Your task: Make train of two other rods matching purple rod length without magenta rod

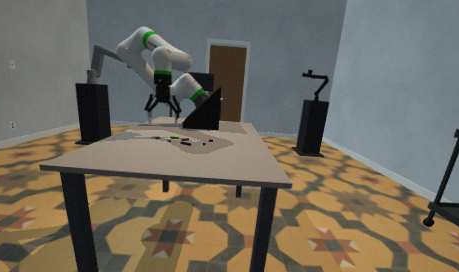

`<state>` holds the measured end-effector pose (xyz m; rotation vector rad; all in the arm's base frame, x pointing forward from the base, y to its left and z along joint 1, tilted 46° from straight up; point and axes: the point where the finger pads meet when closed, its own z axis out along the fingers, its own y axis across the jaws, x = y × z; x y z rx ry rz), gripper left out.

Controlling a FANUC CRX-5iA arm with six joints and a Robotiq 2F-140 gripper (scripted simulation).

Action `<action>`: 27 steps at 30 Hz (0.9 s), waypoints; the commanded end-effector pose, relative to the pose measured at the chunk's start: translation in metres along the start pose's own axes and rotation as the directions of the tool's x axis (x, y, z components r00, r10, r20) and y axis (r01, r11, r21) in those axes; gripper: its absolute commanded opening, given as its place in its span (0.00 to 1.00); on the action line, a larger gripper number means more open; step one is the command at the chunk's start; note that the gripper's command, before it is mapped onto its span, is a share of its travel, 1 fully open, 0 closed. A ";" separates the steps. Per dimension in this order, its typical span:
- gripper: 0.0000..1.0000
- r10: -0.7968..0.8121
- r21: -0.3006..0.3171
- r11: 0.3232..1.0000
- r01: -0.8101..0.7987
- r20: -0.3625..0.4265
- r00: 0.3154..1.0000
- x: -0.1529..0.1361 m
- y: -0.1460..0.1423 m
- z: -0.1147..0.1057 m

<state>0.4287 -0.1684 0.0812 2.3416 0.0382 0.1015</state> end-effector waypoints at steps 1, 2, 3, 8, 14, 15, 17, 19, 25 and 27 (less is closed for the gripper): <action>1.00 0.000 0.000 1.000 0.000 0.000 1.000 0.000 0.000 0.000; 1.00 0.000 0.000 1.000 0.000 0.000 1.000 0.000 0.000 0.000; 1.00 0.000 0.000 1.000 0.000 0.000 1.000 0.000 0.000 0.000; 1.00 0.000 0.000 1.000 0.000 0.000 1.000 0.000 0.000 0.000; 1.00 0.000 0.000 1.000 0.000 0.000 1.000 0.000 0.000 0.000; 1.00 0.000 0.000 1.000 0.000 0.000 1.000 0.000 0.000 0.000; 1.00 0.000 0.000 1.000 0.000 0.000 1.000 0.000 0.000 0.000; 1.00 0.000 0.000 1.000 0.000 0.000 1.000 0.001 -0.001 0.000; 1.00 0.001 0.000 1.000 -0.001 -0.001 1.000 0.024 -0.057 0.000; 1.00 0.002 0.000 1.000 -0.002 -0.002 1.000 0.029 -0.072 0.000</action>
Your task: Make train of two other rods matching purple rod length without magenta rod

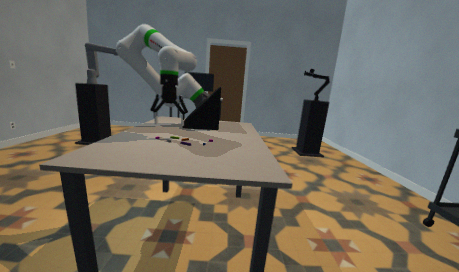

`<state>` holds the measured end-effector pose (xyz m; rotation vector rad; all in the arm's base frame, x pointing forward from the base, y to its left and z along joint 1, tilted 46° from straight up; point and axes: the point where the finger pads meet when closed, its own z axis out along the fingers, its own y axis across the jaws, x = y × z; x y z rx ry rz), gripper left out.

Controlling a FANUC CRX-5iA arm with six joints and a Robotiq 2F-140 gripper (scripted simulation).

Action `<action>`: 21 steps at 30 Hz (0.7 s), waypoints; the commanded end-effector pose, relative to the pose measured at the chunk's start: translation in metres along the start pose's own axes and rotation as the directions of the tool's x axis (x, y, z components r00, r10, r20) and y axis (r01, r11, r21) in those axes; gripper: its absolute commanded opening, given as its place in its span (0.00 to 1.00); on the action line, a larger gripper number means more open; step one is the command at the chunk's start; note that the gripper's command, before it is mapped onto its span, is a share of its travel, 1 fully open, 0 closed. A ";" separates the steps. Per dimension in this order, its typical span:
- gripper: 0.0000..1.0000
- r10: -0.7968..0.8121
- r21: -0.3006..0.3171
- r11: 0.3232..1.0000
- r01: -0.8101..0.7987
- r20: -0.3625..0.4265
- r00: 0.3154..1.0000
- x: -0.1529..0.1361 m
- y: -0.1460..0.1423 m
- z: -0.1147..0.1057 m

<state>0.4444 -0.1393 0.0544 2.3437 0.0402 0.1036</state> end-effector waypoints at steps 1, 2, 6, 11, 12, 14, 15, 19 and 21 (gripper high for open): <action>1.00 0.002 -0.003 1.000 -0.002 0.001 1.000 0.013 -0.032 0.001; 1.00 0.002 -0.003 1.000 -0.002 0.001 1.000 0.013 -0.032 0.001; 1.00 0.004 -0.006 1.000 -0.004 0.000 1.000 0.023 -0.072 0.003; 1.00 0.005 -0.007 1.000 -0.005 0.000 1.000 0.024 -0.079 0.004; 1.00 0.005 -0.007 1.000 -0.005 0.000 1.000 0.024 -0.079 0.004; 1.00 0.005 -0.007 1.000 -0.005 0.000 1.000 0.024 -0.079 0.004; 1.00 0.005 -0.007 1.000 -0.005 0.000 1.000 0.024 -0.079 0.004; 1.00 0.005 -0.007 1.000 -0.005 0.000 1.000 0.024 -0.079 0.004; 1.00 0.005 -0.007 1.000 -0.005 0.000 1.000 0.024 -0.079 0.004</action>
